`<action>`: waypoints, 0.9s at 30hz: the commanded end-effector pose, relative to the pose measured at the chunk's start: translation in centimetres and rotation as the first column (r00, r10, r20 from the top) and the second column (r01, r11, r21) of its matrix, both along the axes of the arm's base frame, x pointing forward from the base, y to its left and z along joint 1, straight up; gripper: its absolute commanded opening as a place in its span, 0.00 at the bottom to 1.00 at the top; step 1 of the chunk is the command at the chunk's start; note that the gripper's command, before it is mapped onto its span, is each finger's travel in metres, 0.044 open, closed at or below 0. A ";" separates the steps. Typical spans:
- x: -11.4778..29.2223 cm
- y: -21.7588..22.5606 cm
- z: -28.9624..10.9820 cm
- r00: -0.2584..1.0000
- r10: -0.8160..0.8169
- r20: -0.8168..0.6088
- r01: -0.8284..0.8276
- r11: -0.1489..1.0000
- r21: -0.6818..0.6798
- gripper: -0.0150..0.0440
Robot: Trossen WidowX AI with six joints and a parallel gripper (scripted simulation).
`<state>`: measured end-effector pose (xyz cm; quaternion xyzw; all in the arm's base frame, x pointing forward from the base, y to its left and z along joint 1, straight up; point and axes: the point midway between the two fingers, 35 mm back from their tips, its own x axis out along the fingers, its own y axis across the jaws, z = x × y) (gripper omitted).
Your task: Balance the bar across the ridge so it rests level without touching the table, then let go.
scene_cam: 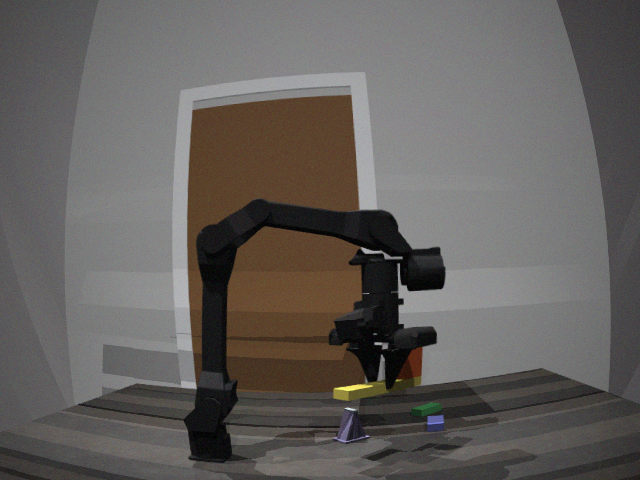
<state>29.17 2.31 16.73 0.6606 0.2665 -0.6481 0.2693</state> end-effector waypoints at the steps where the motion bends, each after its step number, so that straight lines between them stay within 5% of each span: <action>1: -0.9 1.6 0.1 1.000 -0.025 0.006 0.025 1.000 0.001 0.25; 27: -7.4 8.9 -0.4 0.989 -0.147 -0.001 0.147 0.989 0.009 0.25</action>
